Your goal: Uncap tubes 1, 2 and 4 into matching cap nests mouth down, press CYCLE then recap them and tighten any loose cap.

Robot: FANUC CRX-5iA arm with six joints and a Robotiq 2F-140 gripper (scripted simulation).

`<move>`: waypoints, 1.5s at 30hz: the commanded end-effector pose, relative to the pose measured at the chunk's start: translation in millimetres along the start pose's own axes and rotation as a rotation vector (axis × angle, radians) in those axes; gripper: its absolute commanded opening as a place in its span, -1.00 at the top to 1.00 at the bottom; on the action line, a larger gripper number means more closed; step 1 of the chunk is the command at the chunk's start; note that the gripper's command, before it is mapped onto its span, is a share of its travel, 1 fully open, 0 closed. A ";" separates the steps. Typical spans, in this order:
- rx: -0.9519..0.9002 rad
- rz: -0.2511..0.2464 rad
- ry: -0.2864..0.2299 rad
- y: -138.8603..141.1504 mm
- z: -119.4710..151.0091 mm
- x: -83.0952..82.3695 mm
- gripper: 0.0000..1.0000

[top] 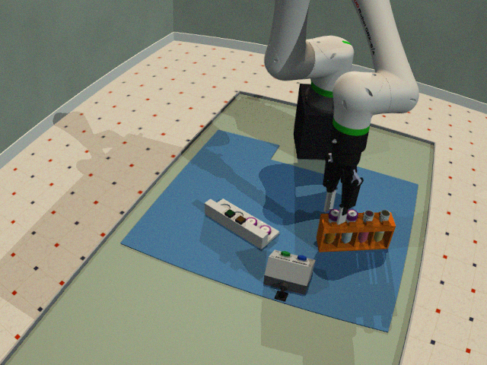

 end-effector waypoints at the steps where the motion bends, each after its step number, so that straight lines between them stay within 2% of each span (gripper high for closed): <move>1: 0.279 0.000 0.003 -0.2 0.0 -0.2 0.31; 5: 0.457 0.000 0.003 -0.2 0.0 -0.2 0.31; 8: 0.460 0.000 0.003 -0.2 0.0 -0.2 0.31; 11: 0.699 -0.001 0.002 -0.2 0.0 -0.2 0.31; 13: 0.745 0.000 0.003 -0.2 0.0 -0.2 0.31; 20: 0.745 0.000 0.003 -0.4 0.0 -0.2 0.31; 21: 0.745 0.000 0.003 -0.4 0.0 -0.2 1.00; 35: 0.745 0.000 0.003 -0.4 0.0 -0.2 1.00; 40: 0.495 0.000 0.003 -0.4 0.0 -0.2 1.00; 42: 0.495 0.000 0.003 -0.4 0.0 -0.2 1.00; 45: 0.345 0.000 0.003 -0.4 0.0 -0.2 1.00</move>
Point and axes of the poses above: the point where the finger pads meet when closed, its own x axis out along the fingers, its own y axis across the jaws, z = x × y, the point moved 4 cm from there along -x, back along the fingers, and after that the axes turned 8 degrees about -x, right-handed, at the moved point
